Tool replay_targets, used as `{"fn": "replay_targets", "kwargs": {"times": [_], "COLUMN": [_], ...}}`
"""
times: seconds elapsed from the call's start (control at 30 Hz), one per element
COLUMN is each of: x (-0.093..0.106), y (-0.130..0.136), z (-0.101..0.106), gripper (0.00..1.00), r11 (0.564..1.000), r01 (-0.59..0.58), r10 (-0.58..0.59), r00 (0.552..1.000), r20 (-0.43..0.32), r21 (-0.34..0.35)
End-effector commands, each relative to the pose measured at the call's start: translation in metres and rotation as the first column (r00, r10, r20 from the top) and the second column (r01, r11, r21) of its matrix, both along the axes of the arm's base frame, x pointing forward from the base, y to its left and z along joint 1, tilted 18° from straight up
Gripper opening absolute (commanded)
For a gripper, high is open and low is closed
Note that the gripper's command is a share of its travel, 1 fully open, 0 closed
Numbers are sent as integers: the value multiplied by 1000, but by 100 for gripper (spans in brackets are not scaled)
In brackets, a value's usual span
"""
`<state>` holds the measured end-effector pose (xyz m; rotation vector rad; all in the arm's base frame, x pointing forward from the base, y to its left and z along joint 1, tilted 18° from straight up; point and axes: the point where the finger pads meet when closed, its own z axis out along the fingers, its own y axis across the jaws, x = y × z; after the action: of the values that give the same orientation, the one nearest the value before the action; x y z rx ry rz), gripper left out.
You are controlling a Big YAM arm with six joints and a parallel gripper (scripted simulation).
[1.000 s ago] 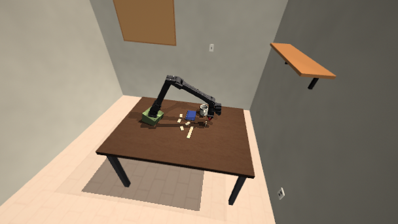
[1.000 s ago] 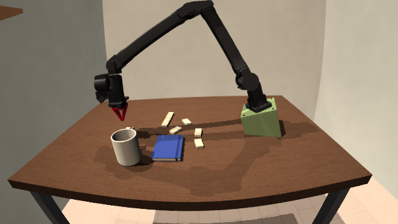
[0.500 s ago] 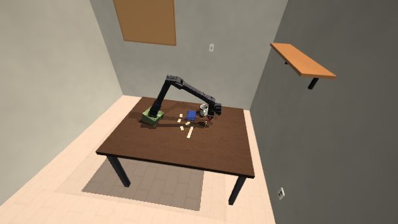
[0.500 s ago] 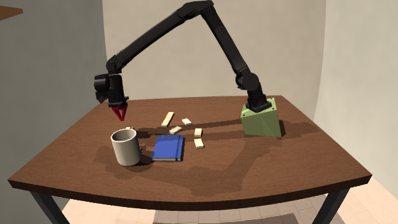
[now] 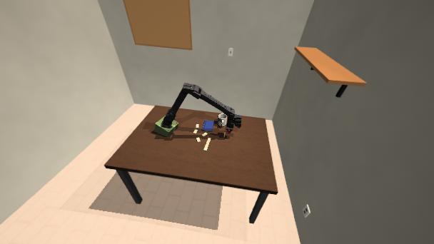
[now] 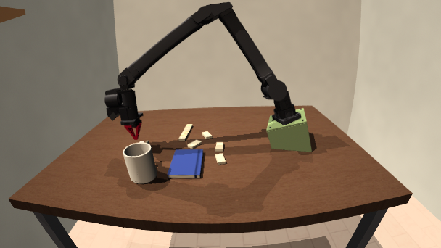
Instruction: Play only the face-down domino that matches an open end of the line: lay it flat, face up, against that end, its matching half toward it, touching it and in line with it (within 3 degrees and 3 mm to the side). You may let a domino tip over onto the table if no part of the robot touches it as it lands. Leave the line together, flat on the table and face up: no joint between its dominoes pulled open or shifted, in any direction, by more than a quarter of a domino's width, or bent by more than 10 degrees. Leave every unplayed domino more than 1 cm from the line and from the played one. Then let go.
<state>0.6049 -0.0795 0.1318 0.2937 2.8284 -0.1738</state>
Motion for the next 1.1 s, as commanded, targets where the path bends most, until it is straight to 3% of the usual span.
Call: {"fn": "replay_targets", "kwargs": {"times": [0.0, 0.23, 0.47, 0.5, 1.07], "x": [8, 23, 23, 14, 14], "y": [-2, -9, -9, -4, -4], "z": [6, 0, 0, -5, -7], "gripper": [0, 0, 0, 0, 0], "r11": [1000, 1000, 1000, 1000, 1000], "r01": [-3, -7, -7, -5, -6], "r10": [3, 8, 8, 5, 7], "r00": [1000, 998, 998, 999, 999], "r20": [29, 60, 60, 38, 35], "r21": [-3, -8, -8, -5, -5]}}
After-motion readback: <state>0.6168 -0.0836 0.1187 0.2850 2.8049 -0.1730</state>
